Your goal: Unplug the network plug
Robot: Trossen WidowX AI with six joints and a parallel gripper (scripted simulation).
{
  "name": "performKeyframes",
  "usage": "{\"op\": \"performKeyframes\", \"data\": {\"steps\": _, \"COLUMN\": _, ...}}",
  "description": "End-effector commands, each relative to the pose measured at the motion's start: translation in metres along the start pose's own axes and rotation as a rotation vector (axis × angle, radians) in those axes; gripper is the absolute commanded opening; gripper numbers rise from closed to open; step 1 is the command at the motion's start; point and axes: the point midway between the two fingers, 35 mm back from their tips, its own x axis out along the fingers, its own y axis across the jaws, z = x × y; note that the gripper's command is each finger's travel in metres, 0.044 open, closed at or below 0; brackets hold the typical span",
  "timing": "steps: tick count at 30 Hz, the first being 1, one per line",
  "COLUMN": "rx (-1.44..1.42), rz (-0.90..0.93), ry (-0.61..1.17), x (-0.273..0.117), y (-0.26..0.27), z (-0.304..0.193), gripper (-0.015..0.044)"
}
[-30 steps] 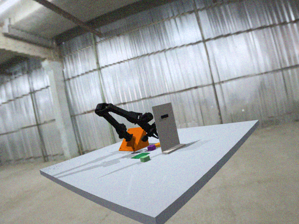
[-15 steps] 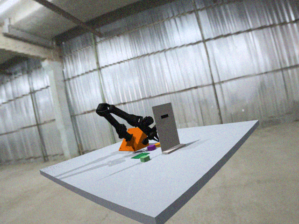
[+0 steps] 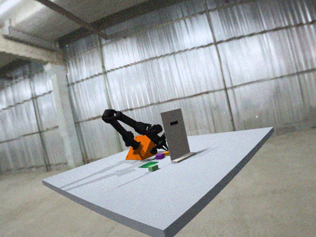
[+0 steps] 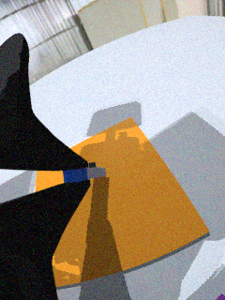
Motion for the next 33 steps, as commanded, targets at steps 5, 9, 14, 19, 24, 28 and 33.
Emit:
{"op": "performKeyframes", "data": {"steps": 5, "rx": 0.0, "rz": 0.0, "ry": 0.0, "x": 0.0, "y": 0.0, "z": 0.0, "gripper": 0.0}}
{"op": "performKeyframes", "data": {"steps": 9, "rx": 0.0, "rz": 0.0, "ry": 0.0, "x": 0.0, "y": 0.0, "z": 0.0, "gripper": 0.0105}}
{"op": "performKeyframes", "data": {"steps": 14, "rx": 0.0, "rz": 0.0, "ry": 0.0, "x": 0.0, "y": 0.0, "z": 0.0, "gripper": 0.0156}}
{"op": "performKeyframes", "data": {"steps": 19, "rx": 0.0, "rz": 0.0, "ry": 0.0, "x": -0.003, "y": 0.0, "z": 0.0, "gripper": 0.0156}}
{"op": "performKeyframes", "data": {"steps": 24, "rx": -0.001, "rz": 0.0, "ry": 0.001, "x": -0.007, "y": 0.001, "z": 0.0, "gripper": 0.0156}}
{"op": "performKeyframes", "data": {"steps": 28, "rx": -0.001, "rz": 0.001, "ry": 0.002, "x": -0.011, "y": 0.001, "z": 0.0, "gripper": 0.0156}}
{"op": "performKeyframes", "data": {"steps": 33, "rx": -0.001, "rz": 0.001, "ry": 0.002, "x": -0.016, "y": 0.001, "z": -0.001, "gripper": 0.0156}}
